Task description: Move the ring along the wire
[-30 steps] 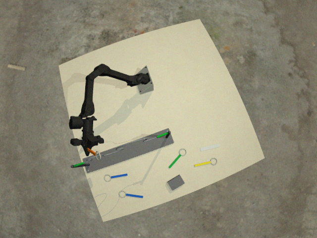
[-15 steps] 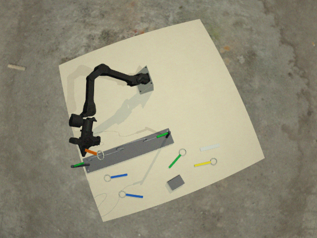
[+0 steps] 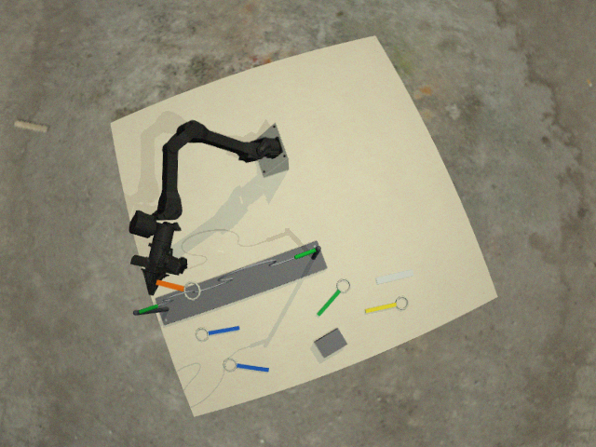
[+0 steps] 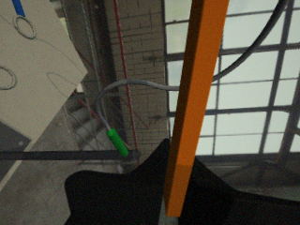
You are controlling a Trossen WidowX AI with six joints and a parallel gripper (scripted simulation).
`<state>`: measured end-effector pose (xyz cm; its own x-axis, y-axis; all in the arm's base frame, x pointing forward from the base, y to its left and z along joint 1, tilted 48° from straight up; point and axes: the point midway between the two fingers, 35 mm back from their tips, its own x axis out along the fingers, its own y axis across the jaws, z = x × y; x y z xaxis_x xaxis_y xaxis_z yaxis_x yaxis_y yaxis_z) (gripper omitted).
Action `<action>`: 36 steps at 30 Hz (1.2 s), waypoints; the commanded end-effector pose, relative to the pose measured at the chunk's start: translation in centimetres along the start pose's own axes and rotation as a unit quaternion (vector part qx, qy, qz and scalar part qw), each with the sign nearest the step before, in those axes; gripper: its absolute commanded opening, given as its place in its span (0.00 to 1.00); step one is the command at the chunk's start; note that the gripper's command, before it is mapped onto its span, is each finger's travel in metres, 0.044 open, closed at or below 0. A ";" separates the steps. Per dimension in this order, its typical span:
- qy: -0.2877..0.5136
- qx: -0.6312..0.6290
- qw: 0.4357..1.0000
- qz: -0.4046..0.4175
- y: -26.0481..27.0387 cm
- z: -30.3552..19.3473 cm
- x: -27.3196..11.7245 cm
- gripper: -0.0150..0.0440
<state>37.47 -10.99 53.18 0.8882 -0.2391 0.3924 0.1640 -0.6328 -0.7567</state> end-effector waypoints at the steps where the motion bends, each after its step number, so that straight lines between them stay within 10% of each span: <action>1: -0.005 -0.039 0.999 -0.022 -0.5 0.0 0.1 0.00; 36: -0.022 -0.181 0.978 -0.103 -1.0 -0.4 0.3 0.00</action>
<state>37.38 -10.21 54.59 0.8703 -0.0445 0.4906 0.1816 -0.8968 -0.4034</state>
